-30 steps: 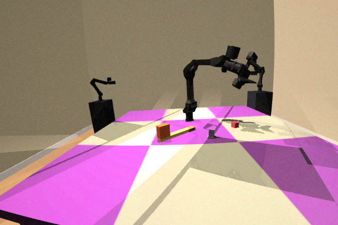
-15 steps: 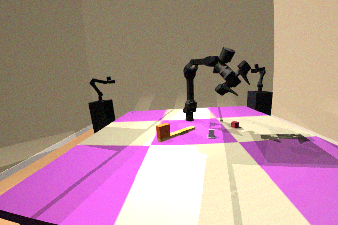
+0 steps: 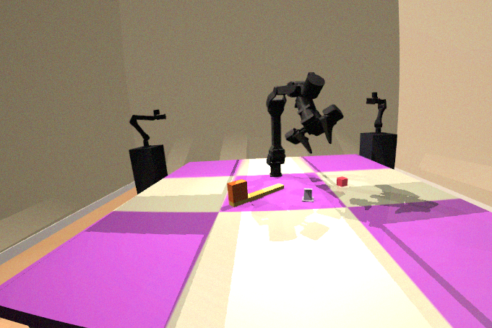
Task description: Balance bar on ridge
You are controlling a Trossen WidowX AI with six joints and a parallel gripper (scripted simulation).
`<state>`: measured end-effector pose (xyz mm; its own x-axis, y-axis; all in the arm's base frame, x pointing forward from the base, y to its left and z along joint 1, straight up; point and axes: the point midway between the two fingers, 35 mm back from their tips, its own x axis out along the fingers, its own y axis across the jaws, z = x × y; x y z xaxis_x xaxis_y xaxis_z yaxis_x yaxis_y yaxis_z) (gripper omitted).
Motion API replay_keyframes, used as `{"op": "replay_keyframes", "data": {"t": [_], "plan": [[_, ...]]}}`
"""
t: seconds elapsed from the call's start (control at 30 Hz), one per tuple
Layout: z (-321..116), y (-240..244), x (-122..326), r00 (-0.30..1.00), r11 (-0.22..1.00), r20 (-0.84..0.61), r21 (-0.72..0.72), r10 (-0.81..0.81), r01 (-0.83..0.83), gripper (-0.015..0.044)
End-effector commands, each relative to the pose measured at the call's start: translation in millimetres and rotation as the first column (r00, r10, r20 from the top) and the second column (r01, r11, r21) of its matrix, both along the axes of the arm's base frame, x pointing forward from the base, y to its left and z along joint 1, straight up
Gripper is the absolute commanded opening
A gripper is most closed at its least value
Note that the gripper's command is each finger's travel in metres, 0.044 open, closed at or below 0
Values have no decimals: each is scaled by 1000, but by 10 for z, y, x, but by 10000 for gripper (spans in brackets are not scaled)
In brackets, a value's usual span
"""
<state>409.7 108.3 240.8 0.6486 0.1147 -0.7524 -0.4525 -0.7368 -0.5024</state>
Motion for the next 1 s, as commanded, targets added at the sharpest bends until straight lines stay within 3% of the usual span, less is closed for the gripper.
{"op": "replay_keyframes", "data": {"t": [0.0, 0.97], "plan": [[-94, -255, -10, 998, 999, -65, -37, -20, 18, 315], [-533, -1806, -798, 835, 985, -526, -145, -161, 99, 315]]}}
